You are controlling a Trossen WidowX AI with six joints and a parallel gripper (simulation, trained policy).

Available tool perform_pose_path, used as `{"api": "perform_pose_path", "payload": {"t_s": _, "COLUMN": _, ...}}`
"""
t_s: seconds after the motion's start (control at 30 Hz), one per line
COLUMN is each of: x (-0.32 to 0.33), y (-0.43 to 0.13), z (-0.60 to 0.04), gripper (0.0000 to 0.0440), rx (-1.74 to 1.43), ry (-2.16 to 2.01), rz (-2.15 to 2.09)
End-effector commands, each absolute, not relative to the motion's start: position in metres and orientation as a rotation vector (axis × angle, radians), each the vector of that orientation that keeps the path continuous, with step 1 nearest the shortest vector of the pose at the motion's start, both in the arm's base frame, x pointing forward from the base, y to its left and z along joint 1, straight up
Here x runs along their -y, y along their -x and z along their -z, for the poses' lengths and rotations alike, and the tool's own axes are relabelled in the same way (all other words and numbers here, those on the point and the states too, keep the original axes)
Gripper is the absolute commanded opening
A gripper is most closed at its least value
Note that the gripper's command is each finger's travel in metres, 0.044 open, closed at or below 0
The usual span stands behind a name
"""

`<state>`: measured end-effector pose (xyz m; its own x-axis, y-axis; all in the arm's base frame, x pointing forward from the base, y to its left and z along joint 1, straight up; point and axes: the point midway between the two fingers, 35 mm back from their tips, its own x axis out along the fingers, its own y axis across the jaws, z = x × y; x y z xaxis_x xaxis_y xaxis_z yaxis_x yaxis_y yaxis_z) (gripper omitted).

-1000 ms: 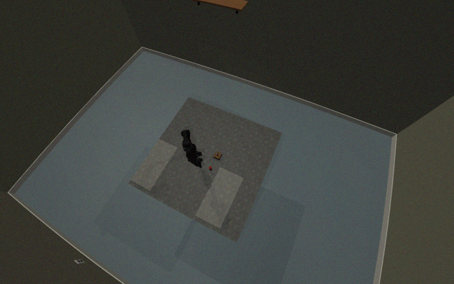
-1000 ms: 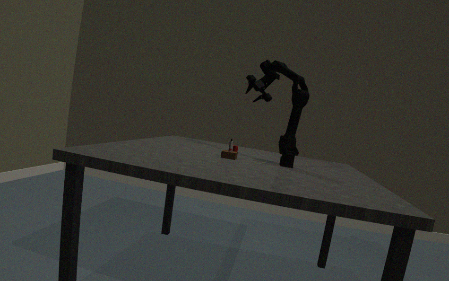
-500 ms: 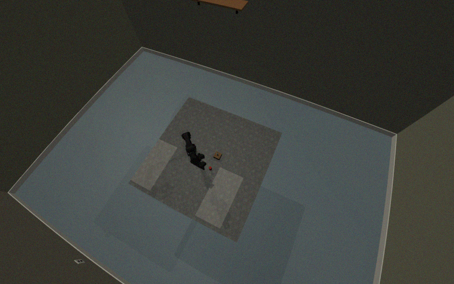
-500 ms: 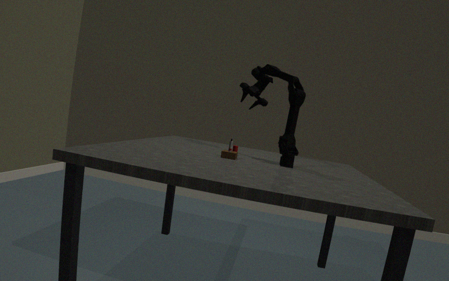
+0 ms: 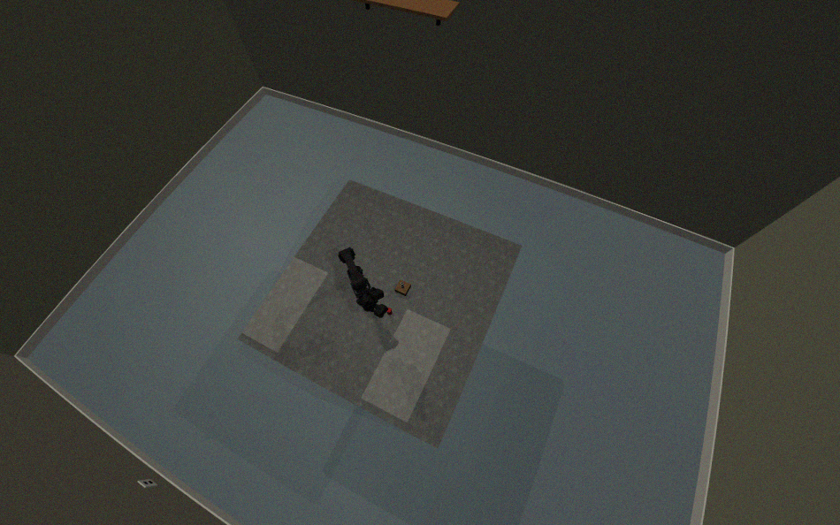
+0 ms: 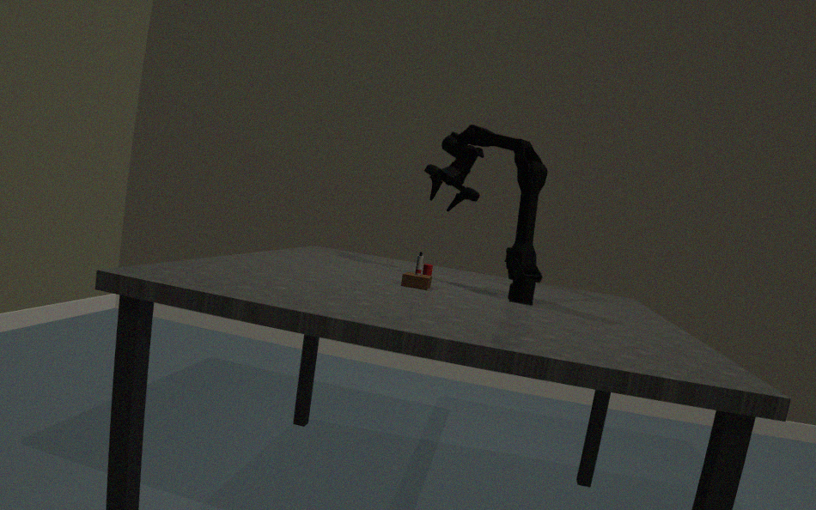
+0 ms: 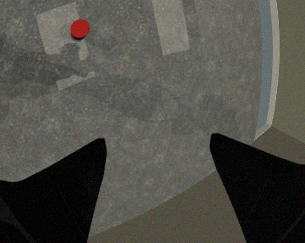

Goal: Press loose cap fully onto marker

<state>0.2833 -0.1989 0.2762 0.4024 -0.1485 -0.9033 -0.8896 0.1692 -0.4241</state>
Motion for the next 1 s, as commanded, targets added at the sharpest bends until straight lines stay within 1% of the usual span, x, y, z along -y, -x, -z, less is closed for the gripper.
{"api": "perform_pose_path", "payload": {"t_s": 0.0, "x": 0.197, "y": -0.287, "z": -0.265, "gripper": 0.0316, "rx": -1.075, "ry": 1.290, "rz": -0.732}}
{"api": "perform_pose_path", "payload": {"t_s": 0.97, "x": 0.179, "y": -0.305, "z": -0.184, "gripper": 0.0311, "rx": -1.215, "ry": 1.139, "rz": -0.992}}
